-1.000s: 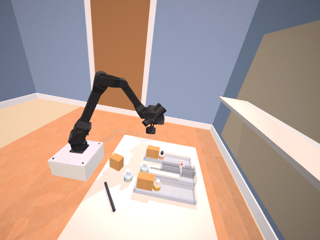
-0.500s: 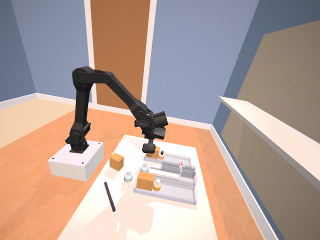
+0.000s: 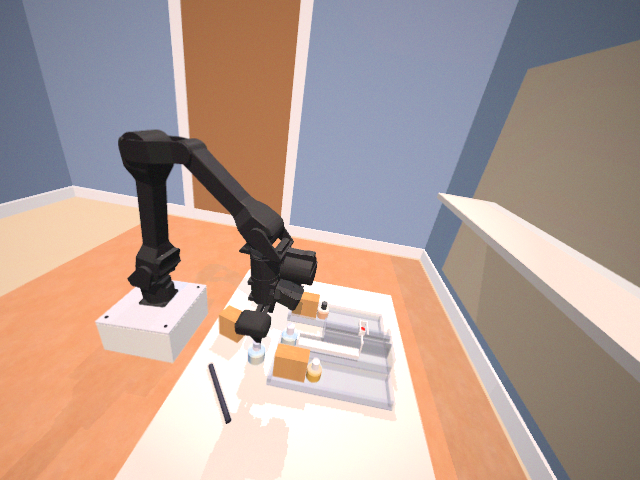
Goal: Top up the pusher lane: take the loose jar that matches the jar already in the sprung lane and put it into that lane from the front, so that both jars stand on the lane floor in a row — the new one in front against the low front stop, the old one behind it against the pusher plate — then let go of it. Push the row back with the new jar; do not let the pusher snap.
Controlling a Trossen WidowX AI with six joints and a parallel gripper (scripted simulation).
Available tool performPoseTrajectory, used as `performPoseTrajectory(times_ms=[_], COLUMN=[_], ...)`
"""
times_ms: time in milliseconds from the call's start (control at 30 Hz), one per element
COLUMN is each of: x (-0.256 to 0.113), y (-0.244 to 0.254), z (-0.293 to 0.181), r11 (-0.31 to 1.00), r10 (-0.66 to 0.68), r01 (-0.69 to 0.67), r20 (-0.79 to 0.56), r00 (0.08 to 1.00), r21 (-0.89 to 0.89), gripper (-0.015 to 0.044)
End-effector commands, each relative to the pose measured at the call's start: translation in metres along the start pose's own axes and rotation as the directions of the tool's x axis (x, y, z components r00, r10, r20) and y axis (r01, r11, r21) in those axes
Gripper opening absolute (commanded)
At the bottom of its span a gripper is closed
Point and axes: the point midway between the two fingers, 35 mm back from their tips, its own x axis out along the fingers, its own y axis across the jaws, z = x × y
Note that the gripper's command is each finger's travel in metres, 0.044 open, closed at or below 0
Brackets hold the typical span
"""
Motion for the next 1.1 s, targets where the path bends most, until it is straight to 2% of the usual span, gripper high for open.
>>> performPoseTrajectory(times_ms=[0,667,1067], x=[-0.004,0.041,0.054], y=[-0.014,-0.016,-0.017], z=[-0.012,-0.013,-0.013], r11=[0.999,0.999,0.999], r10=[-0.040,-0.040,-0.040], r01=[0.039,0.039,0.039], r20=[-0.046,-0.047,-0.047], r00=[0.998,0.998,0.998], r21=[-0.023,-0.023,-0.024], gripper=[0.0440,0.0440,0.0440])
